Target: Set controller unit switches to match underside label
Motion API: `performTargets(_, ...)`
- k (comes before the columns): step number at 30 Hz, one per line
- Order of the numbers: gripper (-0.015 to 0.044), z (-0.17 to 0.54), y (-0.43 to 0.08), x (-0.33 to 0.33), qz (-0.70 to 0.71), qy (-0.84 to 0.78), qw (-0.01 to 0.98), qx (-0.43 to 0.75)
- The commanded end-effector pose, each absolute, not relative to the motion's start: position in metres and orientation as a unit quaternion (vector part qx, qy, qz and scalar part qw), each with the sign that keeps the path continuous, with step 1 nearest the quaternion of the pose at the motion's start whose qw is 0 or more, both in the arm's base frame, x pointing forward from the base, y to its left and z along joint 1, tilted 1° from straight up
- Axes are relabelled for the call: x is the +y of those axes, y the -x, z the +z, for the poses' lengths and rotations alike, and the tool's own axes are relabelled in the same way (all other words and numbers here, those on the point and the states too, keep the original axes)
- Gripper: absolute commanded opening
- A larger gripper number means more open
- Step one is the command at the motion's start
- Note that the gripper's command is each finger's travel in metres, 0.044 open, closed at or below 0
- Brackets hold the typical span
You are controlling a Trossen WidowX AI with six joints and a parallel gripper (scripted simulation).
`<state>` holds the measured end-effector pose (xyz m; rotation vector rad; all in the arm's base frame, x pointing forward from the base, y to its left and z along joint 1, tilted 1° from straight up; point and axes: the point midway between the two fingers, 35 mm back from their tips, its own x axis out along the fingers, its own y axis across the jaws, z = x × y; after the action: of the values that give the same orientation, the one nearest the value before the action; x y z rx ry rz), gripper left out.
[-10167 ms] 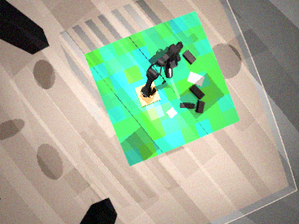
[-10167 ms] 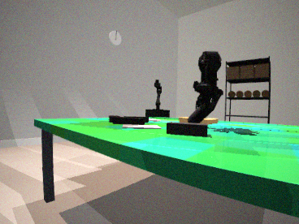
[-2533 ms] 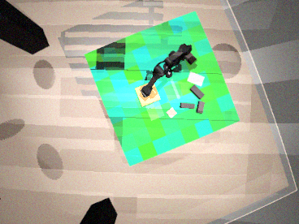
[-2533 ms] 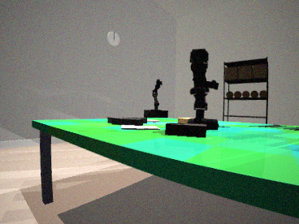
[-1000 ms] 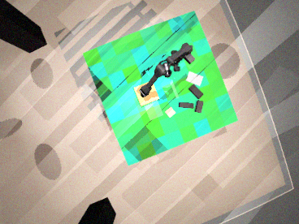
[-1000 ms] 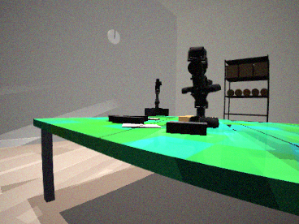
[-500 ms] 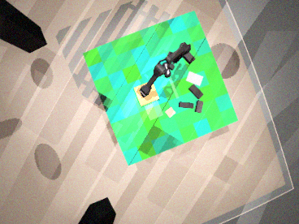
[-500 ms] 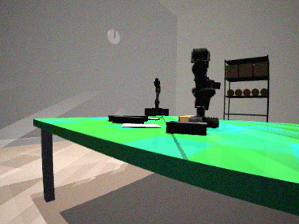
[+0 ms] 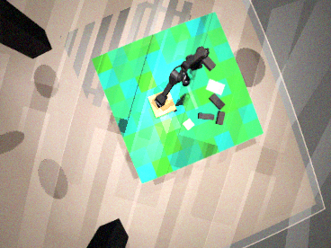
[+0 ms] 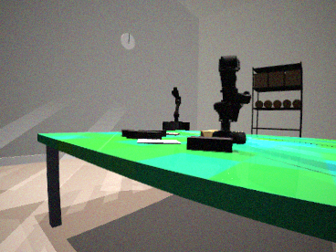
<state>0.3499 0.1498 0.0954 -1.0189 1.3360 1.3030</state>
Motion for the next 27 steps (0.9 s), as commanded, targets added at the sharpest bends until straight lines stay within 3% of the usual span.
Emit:
performTargets(1, 0.044, 0.102, -0.343, 0.159, 0.268, 0.212, 0.635, 0.693)
performTargets(14, 0.044, 0.1, -0.339, 0.167, 0.045, 0.015, 0.682, 0.729)
performTargets(27, 0.044, 0.098, -0.334, 0.174, -0.174, -0.191, 0.668, 0.698)
